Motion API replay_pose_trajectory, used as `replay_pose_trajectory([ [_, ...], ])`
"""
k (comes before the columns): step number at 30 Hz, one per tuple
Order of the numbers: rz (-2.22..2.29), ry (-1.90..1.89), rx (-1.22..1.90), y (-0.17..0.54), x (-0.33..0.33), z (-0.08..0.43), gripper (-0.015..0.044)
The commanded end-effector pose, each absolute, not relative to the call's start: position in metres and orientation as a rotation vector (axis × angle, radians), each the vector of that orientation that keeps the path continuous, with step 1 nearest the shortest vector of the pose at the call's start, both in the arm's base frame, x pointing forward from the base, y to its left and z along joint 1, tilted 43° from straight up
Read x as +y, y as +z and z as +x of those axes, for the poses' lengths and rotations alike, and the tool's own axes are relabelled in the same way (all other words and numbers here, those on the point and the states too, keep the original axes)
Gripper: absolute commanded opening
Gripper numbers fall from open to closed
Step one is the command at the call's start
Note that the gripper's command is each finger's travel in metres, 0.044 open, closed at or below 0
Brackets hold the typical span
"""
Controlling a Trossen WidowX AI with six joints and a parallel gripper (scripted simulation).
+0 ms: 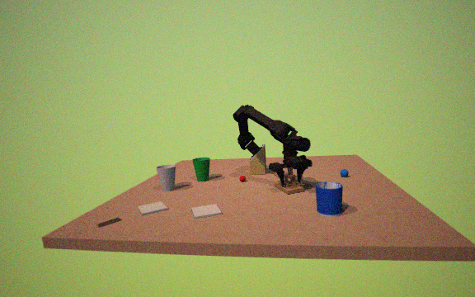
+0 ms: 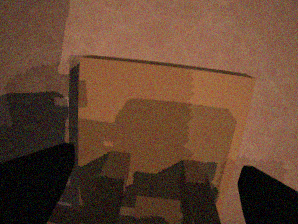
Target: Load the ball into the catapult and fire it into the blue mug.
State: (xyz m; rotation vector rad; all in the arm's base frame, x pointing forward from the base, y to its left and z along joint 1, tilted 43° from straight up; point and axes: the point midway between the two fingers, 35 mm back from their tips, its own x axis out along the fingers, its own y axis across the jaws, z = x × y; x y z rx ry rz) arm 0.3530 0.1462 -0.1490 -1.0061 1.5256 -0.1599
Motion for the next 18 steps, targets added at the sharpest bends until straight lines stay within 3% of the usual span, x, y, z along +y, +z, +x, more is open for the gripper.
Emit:
replay_pose_trajectory([
  [1,-1.005,-0.16,1.525,-0.149,0.146,0.353,0.0282],
  [6,-1.005,-0.16,1.525,-0.149,0.146,0.353,0.0151],
  [12,-1.005,-0.16,1.525,-0.149,0.146,0.353,0.0111],
  [16,-1.004,-0.157,1.527,-0.121,0.173,0.349,0.0006],
  [18,-1.004,-0.157,1.527,-0.112,0.18,0.347,0.0],
])
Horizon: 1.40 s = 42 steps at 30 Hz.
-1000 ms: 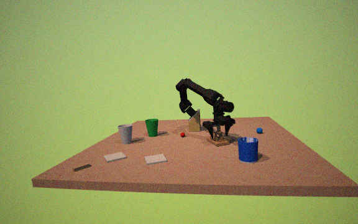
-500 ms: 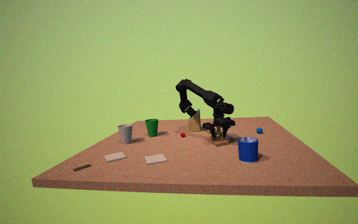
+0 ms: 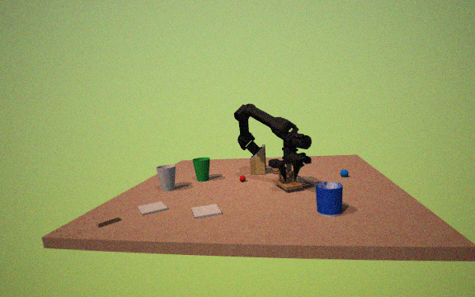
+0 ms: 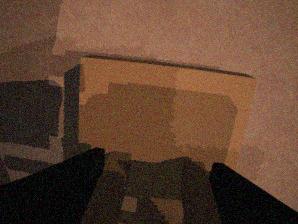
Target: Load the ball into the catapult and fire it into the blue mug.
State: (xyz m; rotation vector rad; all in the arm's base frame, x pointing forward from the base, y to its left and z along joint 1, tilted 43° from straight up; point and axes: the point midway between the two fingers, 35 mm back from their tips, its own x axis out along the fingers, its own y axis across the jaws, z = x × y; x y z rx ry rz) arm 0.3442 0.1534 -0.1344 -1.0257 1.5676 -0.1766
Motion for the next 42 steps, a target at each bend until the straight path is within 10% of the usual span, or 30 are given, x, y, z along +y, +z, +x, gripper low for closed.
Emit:
replay_pose_trajectory([
  [1,-1.004,-0.157,1.527,-0.112,0.18,0.347,0.0],
  [42,-1.004,-0.164,1.534,-0.148,0.148,0.354,0.0],
])
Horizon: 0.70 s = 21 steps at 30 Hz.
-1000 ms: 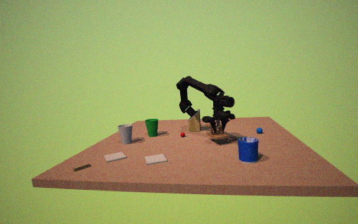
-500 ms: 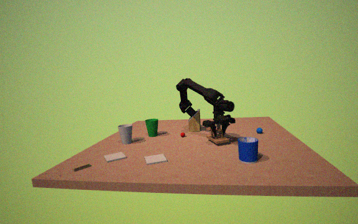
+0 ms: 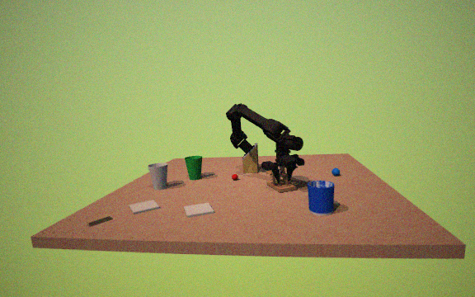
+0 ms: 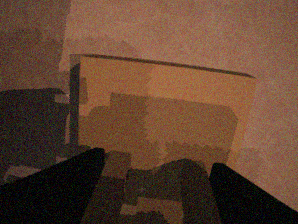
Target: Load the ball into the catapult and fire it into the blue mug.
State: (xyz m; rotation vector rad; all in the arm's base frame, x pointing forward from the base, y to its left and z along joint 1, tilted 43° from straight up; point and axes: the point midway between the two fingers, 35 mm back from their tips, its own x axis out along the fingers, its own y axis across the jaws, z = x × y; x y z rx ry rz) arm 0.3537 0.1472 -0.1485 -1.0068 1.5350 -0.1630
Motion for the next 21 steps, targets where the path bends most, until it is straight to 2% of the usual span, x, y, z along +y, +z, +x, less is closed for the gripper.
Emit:
replay_pose_trajectory([
  [1,-1.004,-0.164,1.534,-0.148,0.148,0.354,0.0026],
  [13,-1.004,-0.164,1.534,-0.148,0.148,0.354,0.0341],
  [16,-1.003,-0.161,1.534,-0.132,0.165,0.354,0.042],
  [17,-1.002,-0.16,1.535,-0.119,0.177,0.352,0.044],
  [21,-1.003,-0.158,1.537,-0.077,0.213,0.342,0.044],
])
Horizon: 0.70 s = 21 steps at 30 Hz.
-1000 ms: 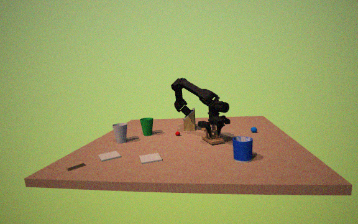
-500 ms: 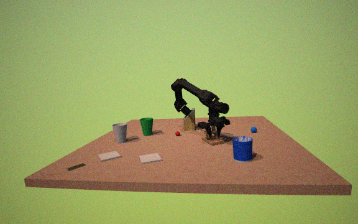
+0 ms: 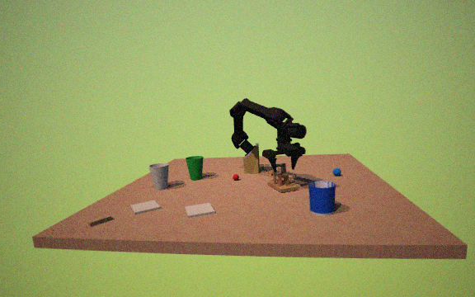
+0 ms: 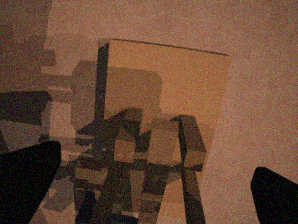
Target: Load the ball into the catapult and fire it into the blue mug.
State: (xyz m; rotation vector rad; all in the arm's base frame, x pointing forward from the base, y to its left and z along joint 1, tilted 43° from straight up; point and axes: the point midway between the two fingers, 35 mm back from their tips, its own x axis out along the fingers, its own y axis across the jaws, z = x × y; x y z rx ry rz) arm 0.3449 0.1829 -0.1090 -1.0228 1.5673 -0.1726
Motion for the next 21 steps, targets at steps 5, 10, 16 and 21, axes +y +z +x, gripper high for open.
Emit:
replay_pose_trajectory([
  [5,-1.019,-0.149,1.53,-0.084,0.211,0.342,0.044],
  [10,-1.016,-0.145,1.523,-0.068,0.225,0.339,0.044],
  [16,-1.027,-0.15,1.532,-0.054,0.233,0.334,0.0414],
  [21,-0.968,-0.19,1.519,-0.025,0.194,0.339,0.03],
])
